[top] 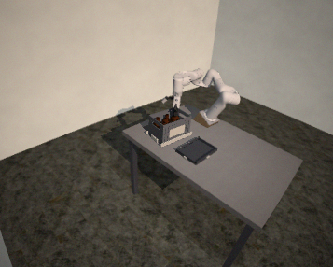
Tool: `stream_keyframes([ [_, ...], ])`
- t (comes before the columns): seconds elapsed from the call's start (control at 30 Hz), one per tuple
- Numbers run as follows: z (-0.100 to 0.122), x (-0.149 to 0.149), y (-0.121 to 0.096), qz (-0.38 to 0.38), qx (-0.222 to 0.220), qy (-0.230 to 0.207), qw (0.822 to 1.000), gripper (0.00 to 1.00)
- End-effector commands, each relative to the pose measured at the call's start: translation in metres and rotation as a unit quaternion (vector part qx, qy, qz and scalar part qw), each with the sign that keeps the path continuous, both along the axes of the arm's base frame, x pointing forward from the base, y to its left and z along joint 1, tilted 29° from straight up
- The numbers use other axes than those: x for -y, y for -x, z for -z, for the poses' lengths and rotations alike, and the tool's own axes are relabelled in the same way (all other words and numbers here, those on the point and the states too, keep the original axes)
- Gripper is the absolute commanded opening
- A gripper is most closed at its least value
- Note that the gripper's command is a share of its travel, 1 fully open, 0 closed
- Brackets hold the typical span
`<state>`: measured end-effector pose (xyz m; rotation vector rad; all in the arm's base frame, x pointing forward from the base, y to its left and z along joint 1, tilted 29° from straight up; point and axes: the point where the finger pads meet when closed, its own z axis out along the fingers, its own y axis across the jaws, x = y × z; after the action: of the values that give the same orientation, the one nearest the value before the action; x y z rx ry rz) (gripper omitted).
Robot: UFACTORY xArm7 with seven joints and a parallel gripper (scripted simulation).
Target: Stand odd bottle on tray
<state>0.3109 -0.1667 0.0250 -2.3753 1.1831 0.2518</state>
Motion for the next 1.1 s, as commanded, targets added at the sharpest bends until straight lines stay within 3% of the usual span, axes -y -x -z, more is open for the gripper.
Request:
stream_keyframes([
  [0.0,0.0003,0.0005,-0.0006,0.001,0.001,0.001,1.000,0.65],
  [0.77,0.0015,-0.0002,-0.0006,0.001,0.001,0.001,1.000,0.65],
  [0.8,0.0015,-0.0002,-0.0006,0.001,0.001,0.001,1.000,0.00],
  [1.07,0.0015,-0.0002,-0.0006,0.001,0.001,0.001,1.000,0.00],
])
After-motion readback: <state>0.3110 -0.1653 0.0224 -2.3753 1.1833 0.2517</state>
